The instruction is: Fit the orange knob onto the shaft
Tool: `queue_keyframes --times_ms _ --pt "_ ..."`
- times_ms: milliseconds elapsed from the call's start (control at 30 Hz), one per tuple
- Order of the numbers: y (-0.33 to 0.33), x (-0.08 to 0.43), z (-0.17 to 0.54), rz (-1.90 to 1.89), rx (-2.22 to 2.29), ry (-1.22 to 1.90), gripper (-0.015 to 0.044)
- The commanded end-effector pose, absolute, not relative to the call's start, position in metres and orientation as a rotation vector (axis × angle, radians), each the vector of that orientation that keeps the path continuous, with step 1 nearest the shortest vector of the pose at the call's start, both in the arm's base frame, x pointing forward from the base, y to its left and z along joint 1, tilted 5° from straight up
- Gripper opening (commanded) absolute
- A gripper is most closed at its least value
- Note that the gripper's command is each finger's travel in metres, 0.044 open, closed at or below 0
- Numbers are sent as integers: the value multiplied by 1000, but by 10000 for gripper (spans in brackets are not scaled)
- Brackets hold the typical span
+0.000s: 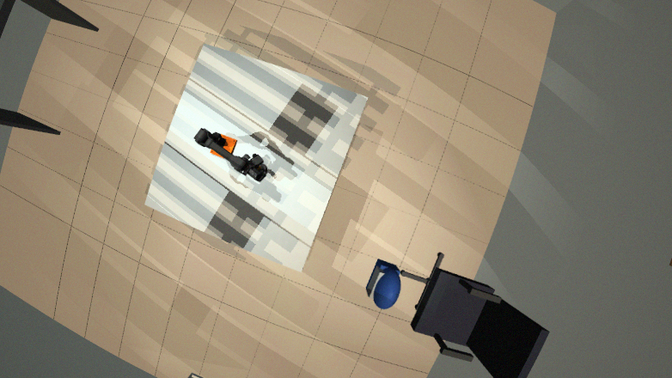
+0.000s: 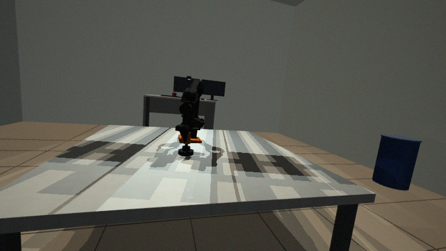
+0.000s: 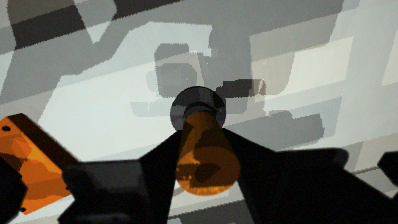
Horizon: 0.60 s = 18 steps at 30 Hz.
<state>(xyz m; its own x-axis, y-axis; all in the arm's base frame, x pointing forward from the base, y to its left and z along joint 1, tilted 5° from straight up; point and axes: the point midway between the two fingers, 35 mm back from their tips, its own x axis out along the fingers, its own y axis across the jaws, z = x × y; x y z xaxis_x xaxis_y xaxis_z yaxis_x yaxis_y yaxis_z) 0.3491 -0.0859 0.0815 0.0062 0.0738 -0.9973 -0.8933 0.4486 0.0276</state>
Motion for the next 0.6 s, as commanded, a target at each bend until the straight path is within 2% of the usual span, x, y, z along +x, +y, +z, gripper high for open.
queue_keyframes --times_ms 0,333,567 --pt "-87 349 81 900 -812 1350 0" --pt "-86 346 86 906 -819 1347 0" --pt "-86 346 88 1053 -972 1269 0"
